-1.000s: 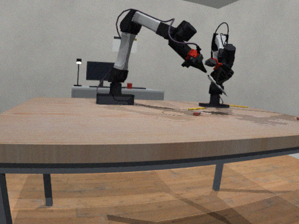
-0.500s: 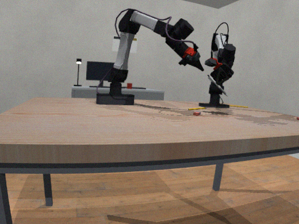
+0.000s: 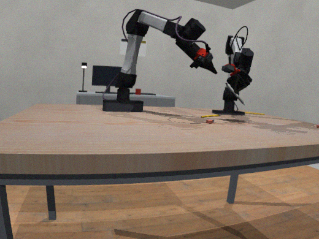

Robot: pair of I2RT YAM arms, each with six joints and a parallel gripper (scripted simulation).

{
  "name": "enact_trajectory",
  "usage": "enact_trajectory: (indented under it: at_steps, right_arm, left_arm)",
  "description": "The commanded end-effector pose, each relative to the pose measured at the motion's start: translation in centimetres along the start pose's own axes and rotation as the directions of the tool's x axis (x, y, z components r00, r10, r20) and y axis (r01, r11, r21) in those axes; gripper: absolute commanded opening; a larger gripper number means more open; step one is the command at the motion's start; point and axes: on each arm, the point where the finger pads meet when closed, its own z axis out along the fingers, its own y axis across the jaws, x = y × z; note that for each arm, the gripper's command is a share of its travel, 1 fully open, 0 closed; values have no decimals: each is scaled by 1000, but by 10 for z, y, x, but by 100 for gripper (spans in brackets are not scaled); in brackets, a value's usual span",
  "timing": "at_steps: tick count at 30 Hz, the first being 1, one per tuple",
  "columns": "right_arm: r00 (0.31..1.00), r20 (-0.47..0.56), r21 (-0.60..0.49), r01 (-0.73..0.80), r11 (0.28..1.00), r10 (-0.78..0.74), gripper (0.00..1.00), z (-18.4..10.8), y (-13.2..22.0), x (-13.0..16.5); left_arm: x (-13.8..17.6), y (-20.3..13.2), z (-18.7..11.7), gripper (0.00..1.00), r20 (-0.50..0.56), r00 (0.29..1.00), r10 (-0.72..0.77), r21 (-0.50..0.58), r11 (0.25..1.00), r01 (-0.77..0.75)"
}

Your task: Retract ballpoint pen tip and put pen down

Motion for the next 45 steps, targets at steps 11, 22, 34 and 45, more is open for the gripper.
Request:
enact_trajectory:
  at_steps: [11, 22, 34, 45]
  right_arm:
    - [950, 229, -2, 217, 976, -211, 1, -49, 8, -41]
    - [789, 467, 97, 402, 910, -398, 1, -120, 14, -78]
    - [580, 616, 263, 486, 833, -533, 1, -188, 15, -101]
    - [367, 676, 449, 483, 752, -639, 1, -248, 9, -114]
  left_arm:
    - [71, 17, -39, 11, -175, 888, -424, -108, 905, 411]
    - [144, 4, -79, 11, -278, 603, -747, -274, 664, 696]
    - [200, -20, -120, 11, -270, 232, -935, -464, 337, 819]
    - [237, -44, -164, 11, -156, -135, -978, -627, -8, 779]
